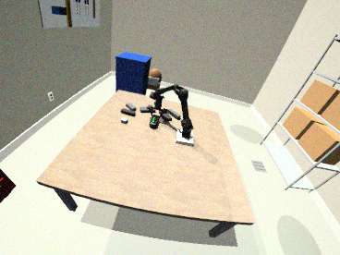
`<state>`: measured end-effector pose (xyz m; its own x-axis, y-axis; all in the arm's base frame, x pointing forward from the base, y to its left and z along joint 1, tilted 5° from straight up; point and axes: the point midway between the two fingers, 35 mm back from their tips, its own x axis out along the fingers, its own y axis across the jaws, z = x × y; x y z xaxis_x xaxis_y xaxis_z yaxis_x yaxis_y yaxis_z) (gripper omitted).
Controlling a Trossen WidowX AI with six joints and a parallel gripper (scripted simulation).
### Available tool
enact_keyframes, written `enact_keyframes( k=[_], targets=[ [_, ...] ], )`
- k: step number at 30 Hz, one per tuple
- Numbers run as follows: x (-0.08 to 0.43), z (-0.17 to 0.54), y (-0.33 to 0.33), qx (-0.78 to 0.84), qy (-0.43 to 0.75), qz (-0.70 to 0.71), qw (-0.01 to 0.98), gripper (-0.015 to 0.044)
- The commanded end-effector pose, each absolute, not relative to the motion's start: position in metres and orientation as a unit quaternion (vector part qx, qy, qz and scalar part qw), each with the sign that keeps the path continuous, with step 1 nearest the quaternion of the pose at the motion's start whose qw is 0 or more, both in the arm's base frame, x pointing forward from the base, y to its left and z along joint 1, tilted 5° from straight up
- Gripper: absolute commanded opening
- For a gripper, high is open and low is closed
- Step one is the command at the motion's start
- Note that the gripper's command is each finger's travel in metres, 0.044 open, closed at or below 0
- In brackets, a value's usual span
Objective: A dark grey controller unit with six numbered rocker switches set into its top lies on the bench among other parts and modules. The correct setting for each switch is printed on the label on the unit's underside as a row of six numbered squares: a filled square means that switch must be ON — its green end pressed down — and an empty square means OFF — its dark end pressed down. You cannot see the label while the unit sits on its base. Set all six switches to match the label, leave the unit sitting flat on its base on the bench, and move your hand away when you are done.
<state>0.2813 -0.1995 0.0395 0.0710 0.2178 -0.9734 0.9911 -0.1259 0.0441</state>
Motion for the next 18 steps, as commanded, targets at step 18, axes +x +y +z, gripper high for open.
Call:
enact_keyframes(
  k=[18],
  targets=[
    [0.282,0.059,-0.191,0.589,0.496,-0.466,0.436,0.0335]
  ],
)
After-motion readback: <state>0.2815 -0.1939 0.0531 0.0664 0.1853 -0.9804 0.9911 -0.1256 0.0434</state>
